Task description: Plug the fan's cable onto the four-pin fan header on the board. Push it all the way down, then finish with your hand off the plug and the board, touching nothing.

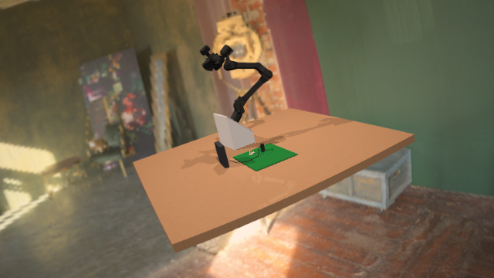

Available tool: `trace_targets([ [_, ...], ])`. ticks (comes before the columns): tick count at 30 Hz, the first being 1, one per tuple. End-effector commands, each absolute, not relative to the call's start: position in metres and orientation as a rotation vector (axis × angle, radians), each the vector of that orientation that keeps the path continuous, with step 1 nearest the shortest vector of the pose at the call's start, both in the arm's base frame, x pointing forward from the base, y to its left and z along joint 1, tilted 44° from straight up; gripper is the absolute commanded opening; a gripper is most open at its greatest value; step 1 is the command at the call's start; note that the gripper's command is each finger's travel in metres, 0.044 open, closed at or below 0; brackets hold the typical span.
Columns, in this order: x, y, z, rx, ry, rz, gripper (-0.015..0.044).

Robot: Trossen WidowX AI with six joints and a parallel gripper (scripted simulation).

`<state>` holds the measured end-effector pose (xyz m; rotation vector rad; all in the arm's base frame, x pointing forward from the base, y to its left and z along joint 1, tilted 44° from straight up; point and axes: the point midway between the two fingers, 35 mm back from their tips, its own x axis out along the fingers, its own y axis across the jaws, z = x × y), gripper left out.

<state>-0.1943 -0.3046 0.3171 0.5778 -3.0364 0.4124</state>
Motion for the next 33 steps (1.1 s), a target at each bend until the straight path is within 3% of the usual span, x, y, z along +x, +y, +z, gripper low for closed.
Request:
trace_targets([
  [1,-0.148,-0.355,0.287,0.979,-3.046,0.169,0.044],
  [9,-0.038,-0.407,0.225,1.686,-2.868,-0.337,0.044],
  [16,0.066,-0.405,0.165,2.215,-2.532,-0.792,0.044],
  [26,0.195,-0.325,0.085,2.76,-1.809,-1.488,0.044],
  [33,0.247,-0.242,0.05,2.91,-1.24,-1.947,0.044],
])
